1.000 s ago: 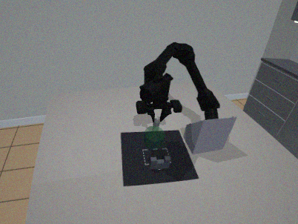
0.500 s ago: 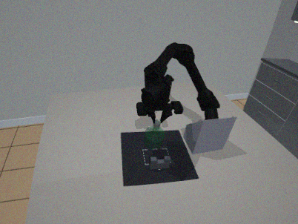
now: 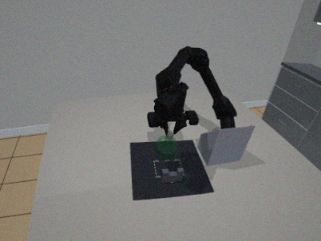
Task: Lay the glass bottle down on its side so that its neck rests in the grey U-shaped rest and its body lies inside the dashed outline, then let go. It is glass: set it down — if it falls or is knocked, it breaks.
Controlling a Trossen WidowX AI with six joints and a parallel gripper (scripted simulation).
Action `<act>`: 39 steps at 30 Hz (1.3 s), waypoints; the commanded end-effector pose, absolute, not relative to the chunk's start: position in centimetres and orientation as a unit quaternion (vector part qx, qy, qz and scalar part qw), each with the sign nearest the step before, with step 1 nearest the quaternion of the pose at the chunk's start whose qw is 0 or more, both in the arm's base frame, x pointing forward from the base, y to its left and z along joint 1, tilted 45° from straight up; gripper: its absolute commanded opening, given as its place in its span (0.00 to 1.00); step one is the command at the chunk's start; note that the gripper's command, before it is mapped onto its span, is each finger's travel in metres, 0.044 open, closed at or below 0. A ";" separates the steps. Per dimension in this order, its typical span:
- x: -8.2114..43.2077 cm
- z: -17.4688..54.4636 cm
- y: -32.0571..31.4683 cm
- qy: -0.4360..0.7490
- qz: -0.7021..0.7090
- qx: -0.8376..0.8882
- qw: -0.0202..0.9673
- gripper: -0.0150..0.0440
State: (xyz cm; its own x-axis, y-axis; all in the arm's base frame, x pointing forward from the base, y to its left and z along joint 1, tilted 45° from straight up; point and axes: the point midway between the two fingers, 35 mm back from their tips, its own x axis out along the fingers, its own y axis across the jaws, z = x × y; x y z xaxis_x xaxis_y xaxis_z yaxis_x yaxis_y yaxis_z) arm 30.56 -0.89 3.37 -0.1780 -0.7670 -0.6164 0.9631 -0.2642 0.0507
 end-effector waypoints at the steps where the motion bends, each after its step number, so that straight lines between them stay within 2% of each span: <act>1: 30.8 2.7 -0.2 0.180 -0.746 0.277 0.578 0.46; 39: 31.8 -1.2 2.4 0.174 -0.745 0.250 0.594 0.46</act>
State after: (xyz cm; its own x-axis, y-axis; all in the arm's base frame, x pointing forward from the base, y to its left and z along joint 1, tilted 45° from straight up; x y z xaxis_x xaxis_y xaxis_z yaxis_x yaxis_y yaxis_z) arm 31.66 2.07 -0.44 -0.1688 -0.8014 -0.5738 0.9728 -0.2291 0.0338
